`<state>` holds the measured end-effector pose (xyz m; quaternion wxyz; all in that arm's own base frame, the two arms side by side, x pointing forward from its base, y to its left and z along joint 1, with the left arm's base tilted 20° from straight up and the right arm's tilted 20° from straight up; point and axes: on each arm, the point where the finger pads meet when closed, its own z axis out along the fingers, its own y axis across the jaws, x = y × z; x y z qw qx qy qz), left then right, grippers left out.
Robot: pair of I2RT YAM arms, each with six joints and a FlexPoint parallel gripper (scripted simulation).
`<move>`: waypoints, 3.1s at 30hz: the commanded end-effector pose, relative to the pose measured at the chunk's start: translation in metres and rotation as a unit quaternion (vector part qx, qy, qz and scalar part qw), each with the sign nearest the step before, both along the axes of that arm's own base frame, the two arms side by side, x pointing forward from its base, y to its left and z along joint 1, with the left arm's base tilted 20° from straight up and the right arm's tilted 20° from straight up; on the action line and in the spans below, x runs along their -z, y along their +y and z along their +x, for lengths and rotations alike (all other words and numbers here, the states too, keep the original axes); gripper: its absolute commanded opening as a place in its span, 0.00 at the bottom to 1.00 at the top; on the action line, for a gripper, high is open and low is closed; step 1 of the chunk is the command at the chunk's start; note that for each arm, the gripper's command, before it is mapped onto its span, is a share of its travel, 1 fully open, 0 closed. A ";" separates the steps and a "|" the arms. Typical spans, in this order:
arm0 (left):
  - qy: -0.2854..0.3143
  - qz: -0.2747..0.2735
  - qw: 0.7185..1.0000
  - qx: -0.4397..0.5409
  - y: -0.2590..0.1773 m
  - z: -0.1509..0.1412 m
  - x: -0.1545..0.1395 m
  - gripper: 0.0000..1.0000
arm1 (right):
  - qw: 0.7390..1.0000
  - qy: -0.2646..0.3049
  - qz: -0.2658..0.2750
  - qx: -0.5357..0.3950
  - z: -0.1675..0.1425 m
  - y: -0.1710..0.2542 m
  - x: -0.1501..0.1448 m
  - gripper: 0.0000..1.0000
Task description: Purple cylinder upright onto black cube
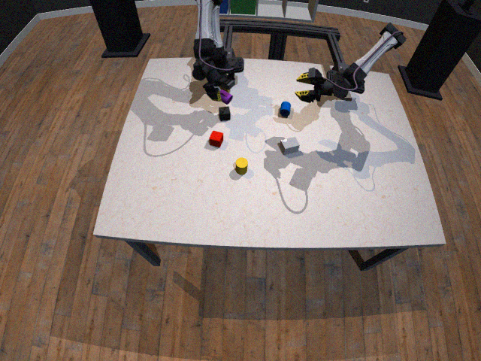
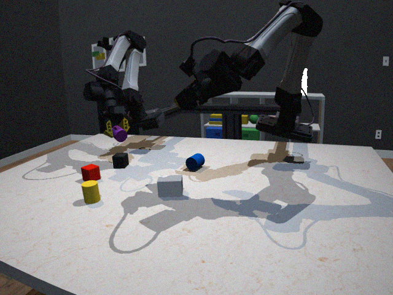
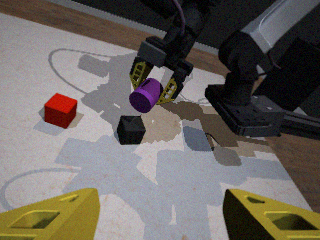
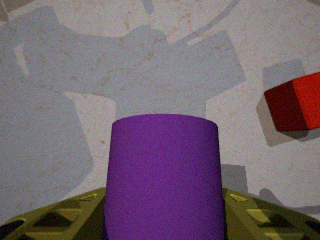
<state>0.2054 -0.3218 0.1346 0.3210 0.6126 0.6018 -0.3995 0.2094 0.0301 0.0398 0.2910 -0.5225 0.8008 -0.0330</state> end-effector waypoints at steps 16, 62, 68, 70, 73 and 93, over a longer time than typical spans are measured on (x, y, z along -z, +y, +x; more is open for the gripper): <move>-0.056 0.001 0.998 0.013 -0.032 0.008 -0.013 0.61 | 0.917 0.074 -0.392 -0.004 0.001 -0.014 -0.022 0.38; -0.058 0.000 0.998 0.013 -0.032 0.008 -0.014 0.61 | 0.729 0.146 -0.667 -0.059 0.010 0.006 -0.017 0.38; -0.058 0.000 0.998 0.013 -0.032 0.008 -0.014 0.61 | 0.724 0.150 -0.670 -0.064 0.017 0.001 0.016 0.38; -0.058 0.000 0.998 0.013 -0.032 0.008 -0.014 0.61 | 0.725 0.149 -0.669 -0.064 0.022 0.001 0.023 0.38; -0.058 0.000 0.998 0.013 -0.032 0.008 -0.014 0.61 | 0.726 0.148 -0.669 -0.063 0.023 0.002 0.019 0.38; -0.058 0.000 0.998 0.014 -0.032 0.008 -0.014 0.61 | 0.729 0.149 -0.665 -0.063 0.011 0.019 0.013 0.74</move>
